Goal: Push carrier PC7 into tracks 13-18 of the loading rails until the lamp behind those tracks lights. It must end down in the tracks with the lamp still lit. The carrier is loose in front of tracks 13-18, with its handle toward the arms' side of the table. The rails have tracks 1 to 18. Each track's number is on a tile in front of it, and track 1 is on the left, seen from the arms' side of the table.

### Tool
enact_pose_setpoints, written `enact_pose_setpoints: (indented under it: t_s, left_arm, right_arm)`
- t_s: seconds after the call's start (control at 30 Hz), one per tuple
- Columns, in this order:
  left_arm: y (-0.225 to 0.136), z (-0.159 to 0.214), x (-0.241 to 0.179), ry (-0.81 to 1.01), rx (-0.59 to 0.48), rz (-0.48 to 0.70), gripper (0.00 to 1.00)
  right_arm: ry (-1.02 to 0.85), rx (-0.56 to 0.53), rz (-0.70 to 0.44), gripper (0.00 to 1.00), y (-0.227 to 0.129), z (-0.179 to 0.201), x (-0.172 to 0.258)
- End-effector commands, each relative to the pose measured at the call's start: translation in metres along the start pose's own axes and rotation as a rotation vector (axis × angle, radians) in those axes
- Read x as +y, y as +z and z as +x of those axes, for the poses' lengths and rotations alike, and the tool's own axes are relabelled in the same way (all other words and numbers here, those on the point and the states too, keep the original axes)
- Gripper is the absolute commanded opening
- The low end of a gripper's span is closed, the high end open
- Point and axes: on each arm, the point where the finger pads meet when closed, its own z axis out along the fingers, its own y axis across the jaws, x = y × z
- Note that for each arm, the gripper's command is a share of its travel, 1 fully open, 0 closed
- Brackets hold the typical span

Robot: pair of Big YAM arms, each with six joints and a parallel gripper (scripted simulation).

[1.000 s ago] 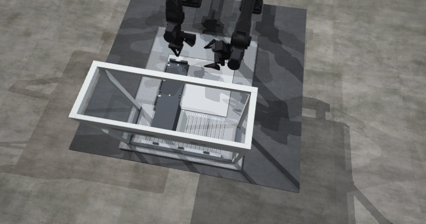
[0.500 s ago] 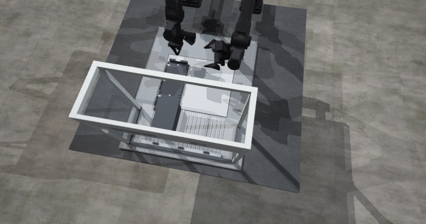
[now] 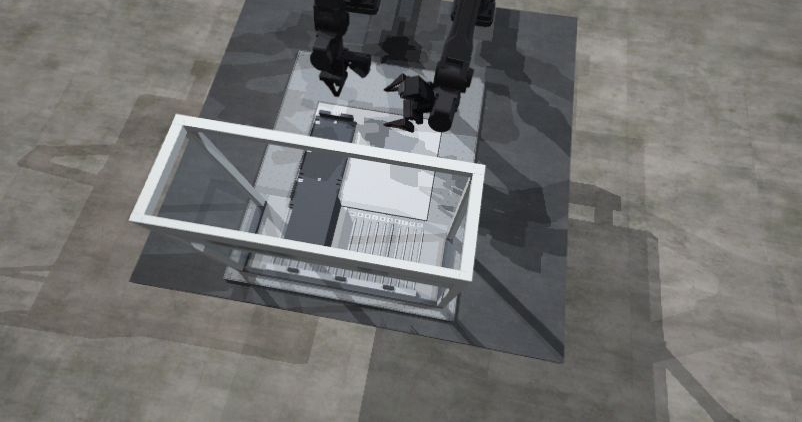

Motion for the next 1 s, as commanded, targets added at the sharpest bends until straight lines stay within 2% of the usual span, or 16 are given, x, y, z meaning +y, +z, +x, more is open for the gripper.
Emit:
enact_pose_setpoints:
  t_s: [0.0,0.3,0.63,0.97]
  left_arm:
    - [0.001,-0.013,0.017,0.040,-0.006,-0.009,1.00]
    - [0.001,-0.013,0.015,0.039,-0.010,-0.003,1.00]
    - [0.000,-0.008,-0.011,0.060,-0.019,0.084,1.00]
    - [-0.002,-0.003,-0.028,0.080,-0.012,0.138,1.00]
  right_arm:
    - [-0.001,0.002,0.043,0.00,-0.009,0.004,-0.006]
    - [-0.001,0.003,0.050,0.00,-0.002,0.005,-0.016]
    - [-0.002,0.002,0.043,0.00,0.037,0.005,0.000]
    - [-0.003,0.001,0.039,0.00,0.049,0.004,0.006]
